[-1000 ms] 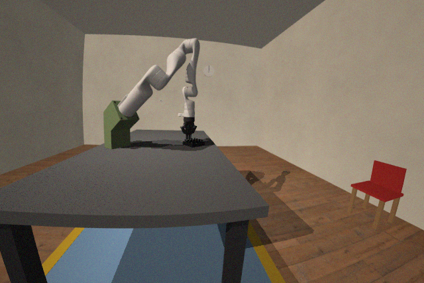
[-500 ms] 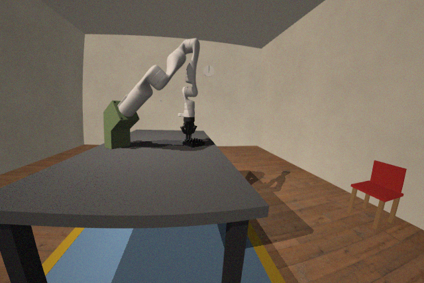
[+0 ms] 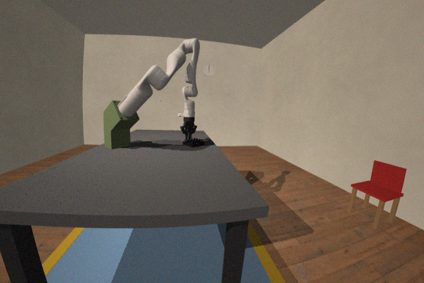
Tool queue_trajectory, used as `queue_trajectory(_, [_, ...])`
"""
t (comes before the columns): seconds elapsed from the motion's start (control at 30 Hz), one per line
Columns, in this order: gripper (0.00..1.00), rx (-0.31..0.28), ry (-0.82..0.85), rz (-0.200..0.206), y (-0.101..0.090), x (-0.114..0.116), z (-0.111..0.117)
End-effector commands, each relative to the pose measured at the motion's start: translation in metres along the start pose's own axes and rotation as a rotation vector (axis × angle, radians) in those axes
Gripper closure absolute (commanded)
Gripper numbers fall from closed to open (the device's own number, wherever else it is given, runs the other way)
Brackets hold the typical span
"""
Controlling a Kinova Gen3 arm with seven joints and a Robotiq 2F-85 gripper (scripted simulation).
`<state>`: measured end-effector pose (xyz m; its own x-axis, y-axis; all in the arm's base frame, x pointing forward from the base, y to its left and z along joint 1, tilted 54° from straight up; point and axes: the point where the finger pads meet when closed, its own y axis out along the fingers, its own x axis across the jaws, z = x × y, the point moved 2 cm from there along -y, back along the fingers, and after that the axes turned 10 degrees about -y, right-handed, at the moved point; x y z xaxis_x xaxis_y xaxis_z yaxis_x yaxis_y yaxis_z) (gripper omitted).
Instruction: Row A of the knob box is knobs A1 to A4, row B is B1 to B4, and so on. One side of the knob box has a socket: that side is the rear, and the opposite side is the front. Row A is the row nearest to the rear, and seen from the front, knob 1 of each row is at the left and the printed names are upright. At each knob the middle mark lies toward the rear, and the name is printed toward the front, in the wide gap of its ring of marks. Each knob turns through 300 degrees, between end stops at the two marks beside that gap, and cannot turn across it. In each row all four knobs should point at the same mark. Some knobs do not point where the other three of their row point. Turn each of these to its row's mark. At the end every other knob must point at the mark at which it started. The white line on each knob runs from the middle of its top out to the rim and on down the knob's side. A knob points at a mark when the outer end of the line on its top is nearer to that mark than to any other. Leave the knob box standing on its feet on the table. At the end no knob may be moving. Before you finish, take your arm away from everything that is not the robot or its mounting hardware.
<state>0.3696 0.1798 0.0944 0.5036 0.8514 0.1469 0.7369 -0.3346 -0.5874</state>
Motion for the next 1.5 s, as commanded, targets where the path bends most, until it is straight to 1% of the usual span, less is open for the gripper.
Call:
queue_trajectory(0.0, [0.81,0.000,0.000,-0.001,0.000,0.000,0.000])
queue_trajectory(0.37, [0.81,0.000,0.000,-0.001,-0.004,0.000,0.000])
queue_trajectory(0.7, [0.81,0.000,0.000,-0.001,-0.030,0.000,0.000])
queue_trajectory(0.83, [0.81,0.000,0.000,-0.001,-0.037,0.000,0.000])
queue_trajectory(1.47, [0.81,0.001,0.003,-0.001,-0.040,-0.002,0.001])
